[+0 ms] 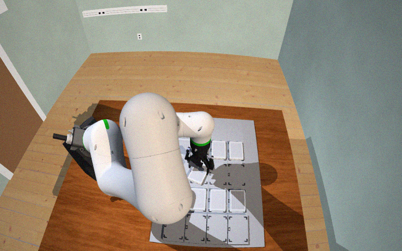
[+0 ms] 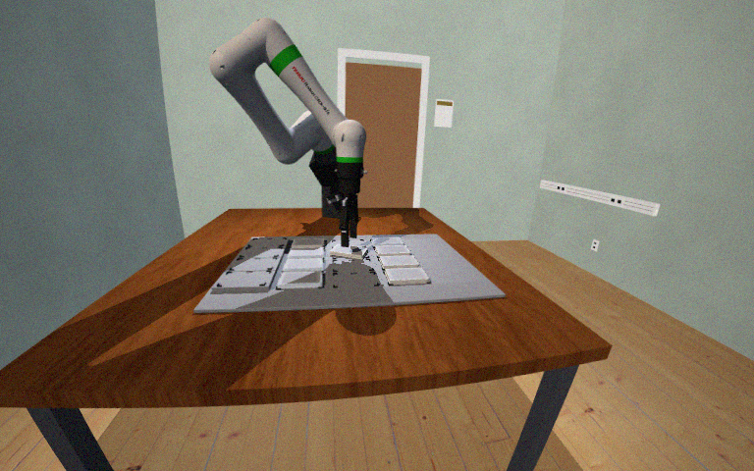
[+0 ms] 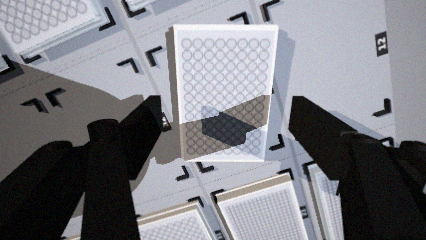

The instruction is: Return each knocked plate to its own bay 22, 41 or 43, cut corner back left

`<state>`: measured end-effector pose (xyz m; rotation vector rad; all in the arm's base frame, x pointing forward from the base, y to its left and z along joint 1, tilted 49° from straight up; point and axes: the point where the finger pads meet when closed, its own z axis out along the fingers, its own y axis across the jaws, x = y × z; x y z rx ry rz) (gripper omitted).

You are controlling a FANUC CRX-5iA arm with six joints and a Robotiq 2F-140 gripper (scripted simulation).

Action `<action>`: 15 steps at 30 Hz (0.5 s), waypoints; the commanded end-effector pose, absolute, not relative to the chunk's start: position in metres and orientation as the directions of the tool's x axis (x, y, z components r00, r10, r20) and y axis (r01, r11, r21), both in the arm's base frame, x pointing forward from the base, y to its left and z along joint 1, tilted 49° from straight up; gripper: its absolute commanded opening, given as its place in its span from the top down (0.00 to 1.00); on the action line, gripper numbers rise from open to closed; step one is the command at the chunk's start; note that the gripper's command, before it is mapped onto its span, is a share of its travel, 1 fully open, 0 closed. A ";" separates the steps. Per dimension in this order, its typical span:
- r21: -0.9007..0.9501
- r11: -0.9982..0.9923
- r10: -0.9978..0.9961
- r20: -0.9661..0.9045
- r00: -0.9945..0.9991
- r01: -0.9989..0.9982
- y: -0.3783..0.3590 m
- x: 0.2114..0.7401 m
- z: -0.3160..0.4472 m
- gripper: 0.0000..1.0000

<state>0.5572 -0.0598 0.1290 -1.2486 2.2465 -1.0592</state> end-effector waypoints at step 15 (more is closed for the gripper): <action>-0.756 0.328 -0.838 0.045 -0.544 -0.567 -0.066 0.567 0.119 0.30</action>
